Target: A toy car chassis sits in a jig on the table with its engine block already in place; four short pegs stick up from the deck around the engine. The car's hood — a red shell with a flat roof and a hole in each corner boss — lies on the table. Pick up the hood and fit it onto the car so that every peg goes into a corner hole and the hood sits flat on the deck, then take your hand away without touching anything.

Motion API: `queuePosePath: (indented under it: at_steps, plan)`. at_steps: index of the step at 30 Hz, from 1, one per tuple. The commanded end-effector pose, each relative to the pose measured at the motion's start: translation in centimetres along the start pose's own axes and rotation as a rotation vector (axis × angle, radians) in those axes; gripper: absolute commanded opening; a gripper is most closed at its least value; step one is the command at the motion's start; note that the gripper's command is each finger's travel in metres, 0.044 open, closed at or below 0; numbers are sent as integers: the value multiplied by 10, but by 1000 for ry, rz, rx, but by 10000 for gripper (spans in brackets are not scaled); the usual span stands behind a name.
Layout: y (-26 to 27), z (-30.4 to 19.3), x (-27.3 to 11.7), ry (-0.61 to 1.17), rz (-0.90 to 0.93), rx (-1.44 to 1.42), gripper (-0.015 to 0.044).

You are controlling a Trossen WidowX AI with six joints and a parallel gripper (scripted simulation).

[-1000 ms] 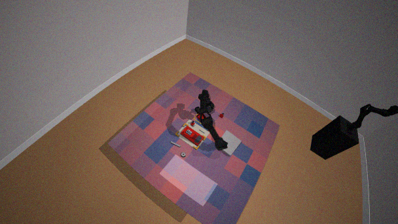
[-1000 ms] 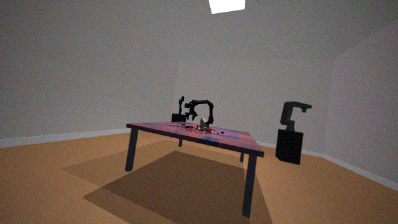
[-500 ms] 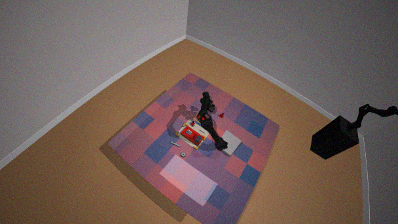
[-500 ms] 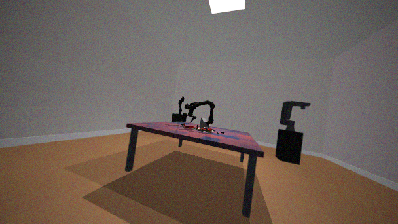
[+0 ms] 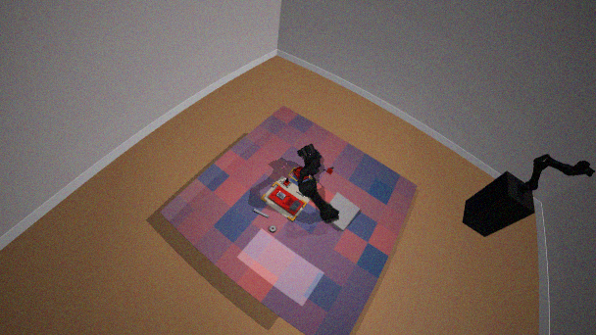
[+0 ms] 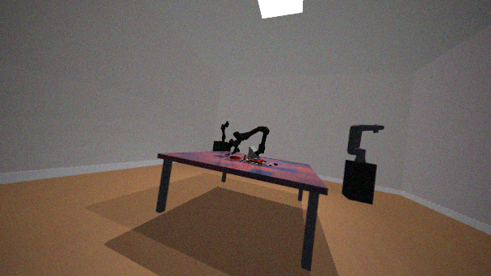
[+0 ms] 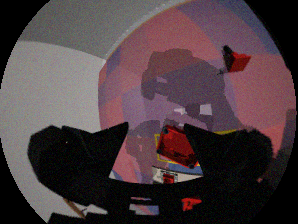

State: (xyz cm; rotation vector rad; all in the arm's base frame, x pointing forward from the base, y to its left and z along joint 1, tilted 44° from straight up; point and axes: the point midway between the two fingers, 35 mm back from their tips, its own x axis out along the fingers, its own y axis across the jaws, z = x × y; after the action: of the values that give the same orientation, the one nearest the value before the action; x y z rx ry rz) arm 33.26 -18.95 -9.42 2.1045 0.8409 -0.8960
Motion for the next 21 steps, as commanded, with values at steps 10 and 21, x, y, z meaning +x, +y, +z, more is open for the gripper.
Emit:
queuePosePath:
  at_steps: [10,21]
  plan:
    - [-31,-39,-43,-269,391,-1332,440]
    - [-31,-39,-44,-275,394,-1346,440]
